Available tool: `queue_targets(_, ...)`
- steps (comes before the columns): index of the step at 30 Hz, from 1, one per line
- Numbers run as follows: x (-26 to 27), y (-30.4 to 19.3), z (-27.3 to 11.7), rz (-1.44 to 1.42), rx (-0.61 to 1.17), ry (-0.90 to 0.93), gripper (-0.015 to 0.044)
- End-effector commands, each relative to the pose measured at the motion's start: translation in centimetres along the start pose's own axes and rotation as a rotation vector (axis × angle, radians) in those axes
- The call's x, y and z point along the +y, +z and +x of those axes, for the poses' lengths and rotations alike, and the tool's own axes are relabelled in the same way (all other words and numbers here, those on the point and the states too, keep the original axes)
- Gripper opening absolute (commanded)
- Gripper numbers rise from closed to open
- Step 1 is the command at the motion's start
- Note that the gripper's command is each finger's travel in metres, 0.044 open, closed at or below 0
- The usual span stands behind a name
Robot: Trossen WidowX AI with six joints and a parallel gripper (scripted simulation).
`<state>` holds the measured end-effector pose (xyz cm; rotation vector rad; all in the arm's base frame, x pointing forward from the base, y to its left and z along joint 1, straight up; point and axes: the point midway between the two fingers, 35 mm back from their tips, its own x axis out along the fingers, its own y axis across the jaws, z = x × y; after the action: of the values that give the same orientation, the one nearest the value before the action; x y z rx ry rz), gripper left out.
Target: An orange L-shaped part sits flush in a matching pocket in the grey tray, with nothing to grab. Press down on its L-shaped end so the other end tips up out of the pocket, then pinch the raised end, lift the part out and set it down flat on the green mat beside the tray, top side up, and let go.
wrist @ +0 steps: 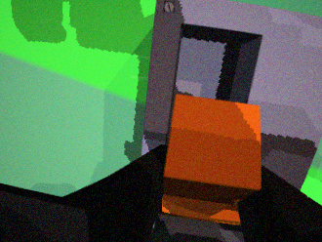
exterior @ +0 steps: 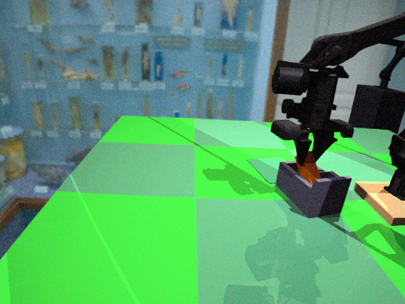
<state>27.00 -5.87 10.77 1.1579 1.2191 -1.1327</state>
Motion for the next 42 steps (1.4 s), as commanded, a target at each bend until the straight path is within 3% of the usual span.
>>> queue_targets(1, 0.0, 0.0, -0.9, 0.004, -0.002, 0.004, 0.0)
queue_targets(42, 0.0, 0.0, -6.7, 0.005, -0.002, 0.003, 0.0)
